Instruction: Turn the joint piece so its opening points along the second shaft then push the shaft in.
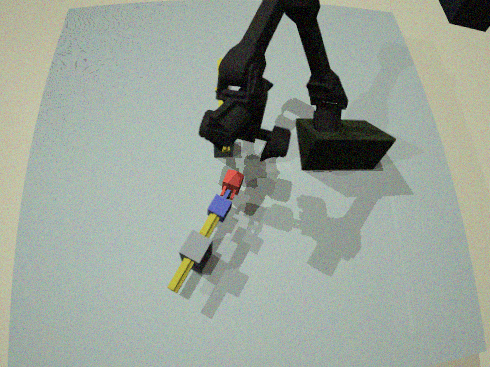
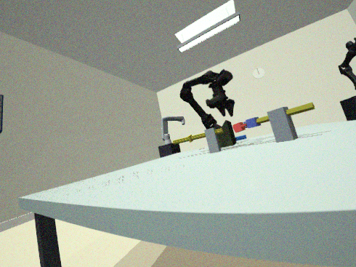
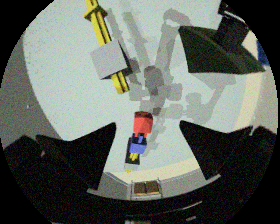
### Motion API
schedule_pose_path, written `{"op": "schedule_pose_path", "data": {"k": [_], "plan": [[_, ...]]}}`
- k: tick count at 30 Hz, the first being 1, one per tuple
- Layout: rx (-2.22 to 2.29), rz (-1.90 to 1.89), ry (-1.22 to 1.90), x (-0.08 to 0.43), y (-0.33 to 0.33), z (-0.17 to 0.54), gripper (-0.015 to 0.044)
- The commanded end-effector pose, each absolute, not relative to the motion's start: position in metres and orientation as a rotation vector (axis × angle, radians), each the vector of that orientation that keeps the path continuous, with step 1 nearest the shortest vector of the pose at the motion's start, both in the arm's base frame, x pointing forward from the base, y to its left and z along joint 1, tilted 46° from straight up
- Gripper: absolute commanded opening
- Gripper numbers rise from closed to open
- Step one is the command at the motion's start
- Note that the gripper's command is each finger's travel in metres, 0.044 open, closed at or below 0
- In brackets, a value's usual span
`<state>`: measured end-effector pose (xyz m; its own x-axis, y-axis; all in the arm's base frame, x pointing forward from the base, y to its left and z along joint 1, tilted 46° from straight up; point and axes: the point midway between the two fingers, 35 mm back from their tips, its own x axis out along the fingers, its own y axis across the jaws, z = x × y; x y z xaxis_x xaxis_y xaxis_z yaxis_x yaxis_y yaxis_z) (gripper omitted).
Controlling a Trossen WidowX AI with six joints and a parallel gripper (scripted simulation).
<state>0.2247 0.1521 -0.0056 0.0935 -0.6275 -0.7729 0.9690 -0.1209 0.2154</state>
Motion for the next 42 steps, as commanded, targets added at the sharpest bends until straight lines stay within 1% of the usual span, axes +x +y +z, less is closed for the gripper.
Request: {"op": "schedule_pose_path", "data": {"k": [1, 9, 25, 42], "plan": [[0.994, -1.492, 0.423, 0.225, 0.151, -0.006, 0.044], [0.994, -1.492, 0.424, 0.226, 0.149, -0.008, 0.044], [0.993, -1.492, 0.42, 0.231, 0.095, -0.062, 0.044], [0.995, -1.491, 0.421, 0.241, 0.115, -0.082, 0.044]]}}
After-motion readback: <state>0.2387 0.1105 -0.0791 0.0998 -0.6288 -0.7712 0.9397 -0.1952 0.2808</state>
